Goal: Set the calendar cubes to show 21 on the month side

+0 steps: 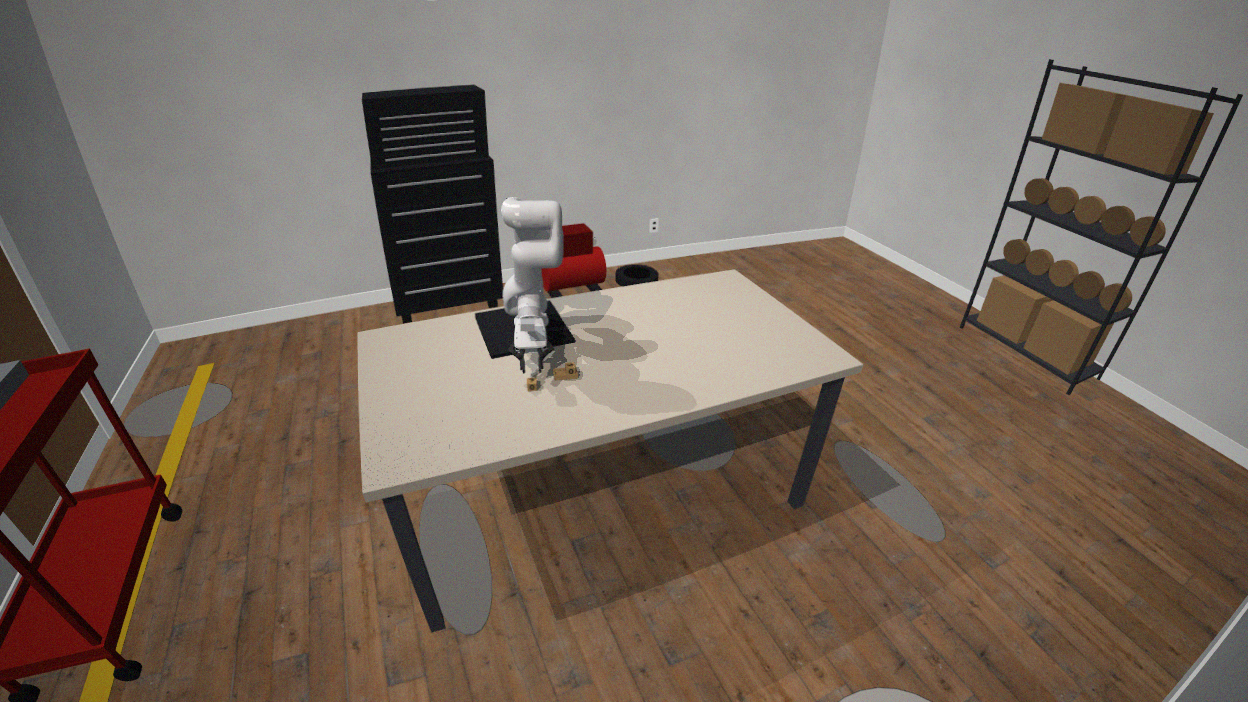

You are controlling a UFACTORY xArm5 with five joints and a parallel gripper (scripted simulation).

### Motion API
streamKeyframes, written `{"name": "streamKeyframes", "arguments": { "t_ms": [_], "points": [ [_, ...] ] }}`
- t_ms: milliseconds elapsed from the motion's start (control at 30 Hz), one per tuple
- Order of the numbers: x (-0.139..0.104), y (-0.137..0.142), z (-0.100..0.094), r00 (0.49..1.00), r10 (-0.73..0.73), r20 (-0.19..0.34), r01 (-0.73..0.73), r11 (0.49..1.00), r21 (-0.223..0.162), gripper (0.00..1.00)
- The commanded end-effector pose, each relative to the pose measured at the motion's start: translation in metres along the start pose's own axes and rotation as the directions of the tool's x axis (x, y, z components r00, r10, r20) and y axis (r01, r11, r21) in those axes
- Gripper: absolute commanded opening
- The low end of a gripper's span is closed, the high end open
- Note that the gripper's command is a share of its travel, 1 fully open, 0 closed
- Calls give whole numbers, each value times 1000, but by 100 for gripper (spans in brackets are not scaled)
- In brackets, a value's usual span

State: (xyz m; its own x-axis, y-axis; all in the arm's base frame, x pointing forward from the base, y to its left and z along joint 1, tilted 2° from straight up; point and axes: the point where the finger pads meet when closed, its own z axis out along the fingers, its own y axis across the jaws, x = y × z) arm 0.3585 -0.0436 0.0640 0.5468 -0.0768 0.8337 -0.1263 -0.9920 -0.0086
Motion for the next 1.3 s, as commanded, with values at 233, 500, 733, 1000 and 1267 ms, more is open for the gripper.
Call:
{"name": "streamKeyframes", "arguments": {
  "t_ms": [233,500,733,1000,1267],
  "points": [
    [-13,0,10,1000,0,-3,0,1000,0,47],
    [-25,0,18,1000,0,-3,0,1000,0,47],
    [-30,0,22,1000,0,-3,0,1000,0,47],
    [-35,0,25,1000,0,-3,0,1000,0,47],
    [-35,0,25,1000,0,-3,0,1000,0,47]
  ]
}}
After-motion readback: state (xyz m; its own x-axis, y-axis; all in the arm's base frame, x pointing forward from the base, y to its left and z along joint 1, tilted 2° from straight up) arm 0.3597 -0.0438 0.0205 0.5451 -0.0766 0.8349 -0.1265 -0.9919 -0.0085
